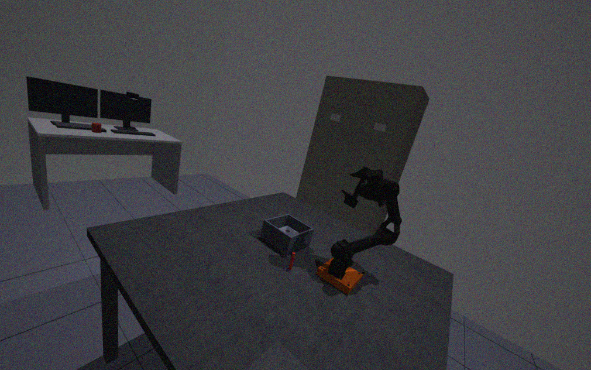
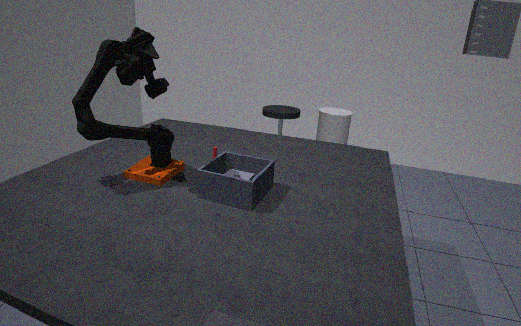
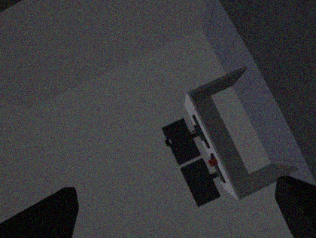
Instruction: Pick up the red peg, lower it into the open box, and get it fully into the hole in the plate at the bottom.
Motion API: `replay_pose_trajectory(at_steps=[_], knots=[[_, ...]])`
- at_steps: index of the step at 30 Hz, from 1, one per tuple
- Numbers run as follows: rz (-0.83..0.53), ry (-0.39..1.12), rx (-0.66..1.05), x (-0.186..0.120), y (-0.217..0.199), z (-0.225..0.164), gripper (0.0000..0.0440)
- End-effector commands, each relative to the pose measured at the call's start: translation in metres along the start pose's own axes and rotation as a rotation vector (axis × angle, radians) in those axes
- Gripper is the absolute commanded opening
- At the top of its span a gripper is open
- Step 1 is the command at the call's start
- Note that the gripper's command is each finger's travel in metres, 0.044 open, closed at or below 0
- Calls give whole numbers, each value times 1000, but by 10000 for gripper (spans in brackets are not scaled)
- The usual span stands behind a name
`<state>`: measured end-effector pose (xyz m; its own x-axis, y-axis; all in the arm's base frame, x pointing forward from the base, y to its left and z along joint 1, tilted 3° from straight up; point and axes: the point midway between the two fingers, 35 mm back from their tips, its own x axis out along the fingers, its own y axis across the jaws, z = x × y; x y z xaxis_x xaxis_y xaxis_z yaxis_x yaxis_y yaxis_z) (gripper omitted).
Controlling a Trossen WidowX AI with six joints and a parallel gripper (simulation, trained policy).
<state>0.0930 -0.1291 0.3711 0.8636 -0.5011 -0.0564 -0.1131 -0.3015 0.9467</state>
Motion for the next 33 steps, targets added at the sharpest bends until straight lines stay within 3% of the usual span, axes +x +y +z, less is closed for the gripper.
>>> replay_pose_trajectory(at_steps=[1,3,23,33], knots=[[-23,15,-14,0,-2,-4,421],[-71,47,-51,-1,-8,-13,440],[-455,367,-517,-18,-74,-114,440],[-650,481,-772,-21,-127,-143,440]])
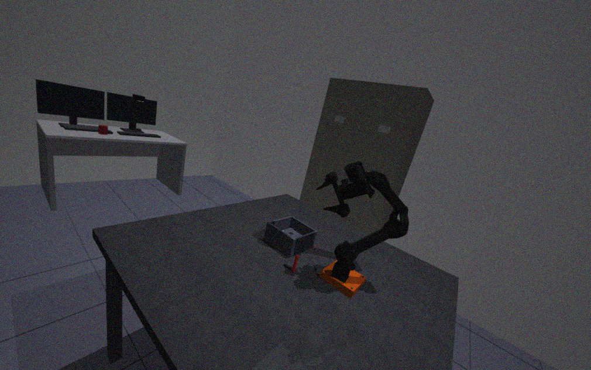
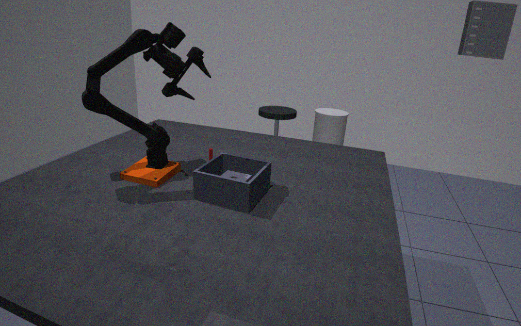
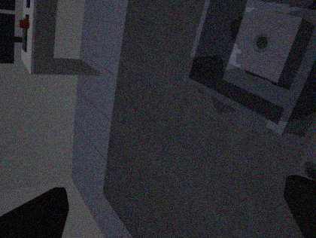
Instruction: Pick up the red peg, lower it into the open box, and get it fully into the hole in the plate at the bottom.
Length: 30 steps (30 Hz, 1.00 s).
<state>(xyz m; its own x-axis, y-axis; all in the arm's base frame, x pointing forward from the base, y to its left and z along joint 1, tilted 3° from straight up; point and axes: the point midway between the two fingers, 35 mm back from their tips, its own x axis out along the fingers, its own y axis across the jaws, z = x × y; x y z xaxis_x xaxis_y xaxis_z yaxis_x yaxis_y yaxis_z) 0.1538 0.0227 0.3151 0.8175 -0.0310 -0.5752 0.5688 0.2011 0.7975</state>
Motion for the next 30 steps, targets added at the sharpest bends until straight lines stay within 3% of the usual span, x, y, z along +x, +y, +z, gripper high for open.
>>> replay_pose_trajectory(at_steps=[1,18,30], knots=[[-101,47,-102,19,-11,-19,440],[-533,258,-429,85,-75,-81,440],[-762,351,-544,123,-121,-108,440]])
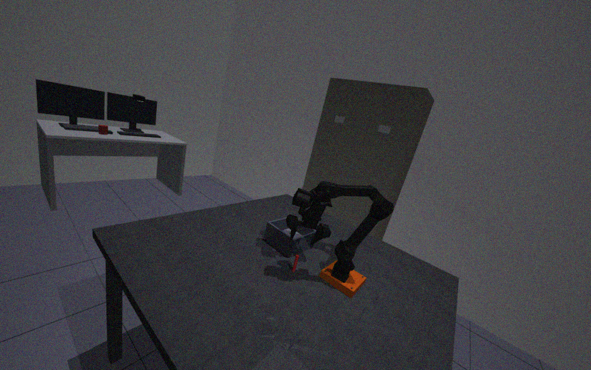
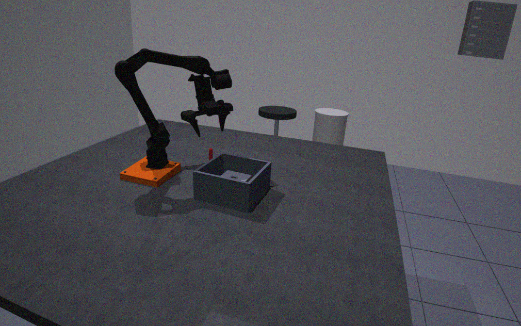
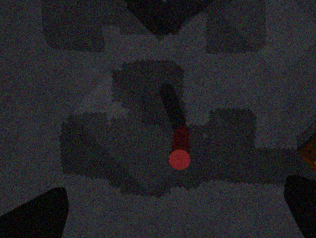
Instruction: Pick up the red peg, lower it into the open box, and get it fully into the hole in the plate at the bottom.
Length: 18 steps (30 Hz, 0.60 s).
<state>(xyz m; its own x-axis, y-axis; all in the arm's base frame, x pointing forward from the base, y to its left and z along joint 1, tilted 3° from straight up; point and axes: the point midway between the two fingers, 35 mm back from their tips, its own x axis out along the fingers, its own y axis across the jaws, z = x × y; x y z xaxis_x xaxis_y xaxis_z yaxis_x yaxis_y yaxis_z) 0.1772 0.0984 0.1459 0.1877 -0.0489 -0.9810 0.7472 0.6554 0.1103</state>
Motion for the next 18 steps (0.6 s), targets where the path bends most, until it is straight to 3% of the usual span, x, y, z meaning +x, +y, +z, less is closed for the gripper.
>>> replay_pose_trajectory(at_steps=[1,18], knots=[[-66,33,-31,21,-1,-6,440],[-153,44,-85,90,0,-17,440]])
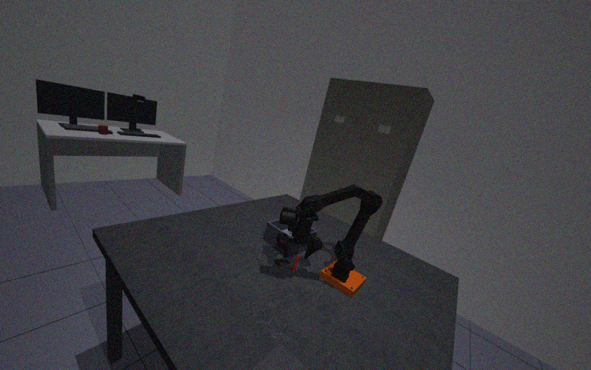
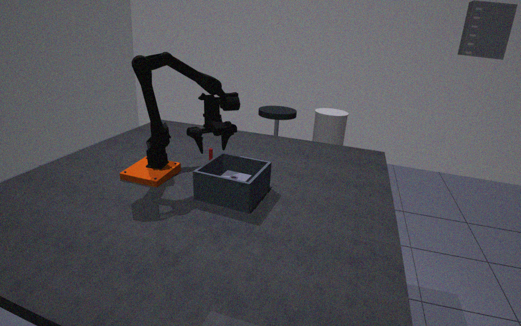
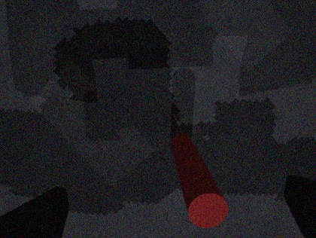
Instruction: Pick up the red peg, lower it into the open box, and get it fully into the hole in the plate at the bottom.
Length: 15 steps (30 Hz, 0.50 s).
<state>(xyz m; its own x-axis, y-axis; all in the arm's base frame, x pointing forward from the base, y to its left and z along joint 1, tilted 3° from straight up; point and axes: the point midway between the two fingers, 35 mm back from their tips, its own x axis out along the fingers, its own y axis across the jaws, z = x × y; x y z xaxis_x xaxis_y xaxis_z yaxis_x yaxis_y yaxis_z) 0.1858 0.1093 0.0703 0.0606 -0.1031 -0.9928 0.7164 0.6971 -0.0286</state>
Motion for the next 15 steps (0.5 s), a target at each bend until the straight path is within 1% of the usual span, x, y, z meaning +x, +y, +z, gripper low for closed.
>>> replay_pose_trajectory(at_steps=[1,5,7,9,15], knots=[[-24,-5,-15,20,-3,-2,440],[-31,-14,-25,35,-3,-1,438],[-38,-16,-30,41,-4,-1,422],[-46,-15,-34,48,-5,-2,379],[-85,-6,-35,61,-10,-3,221]])
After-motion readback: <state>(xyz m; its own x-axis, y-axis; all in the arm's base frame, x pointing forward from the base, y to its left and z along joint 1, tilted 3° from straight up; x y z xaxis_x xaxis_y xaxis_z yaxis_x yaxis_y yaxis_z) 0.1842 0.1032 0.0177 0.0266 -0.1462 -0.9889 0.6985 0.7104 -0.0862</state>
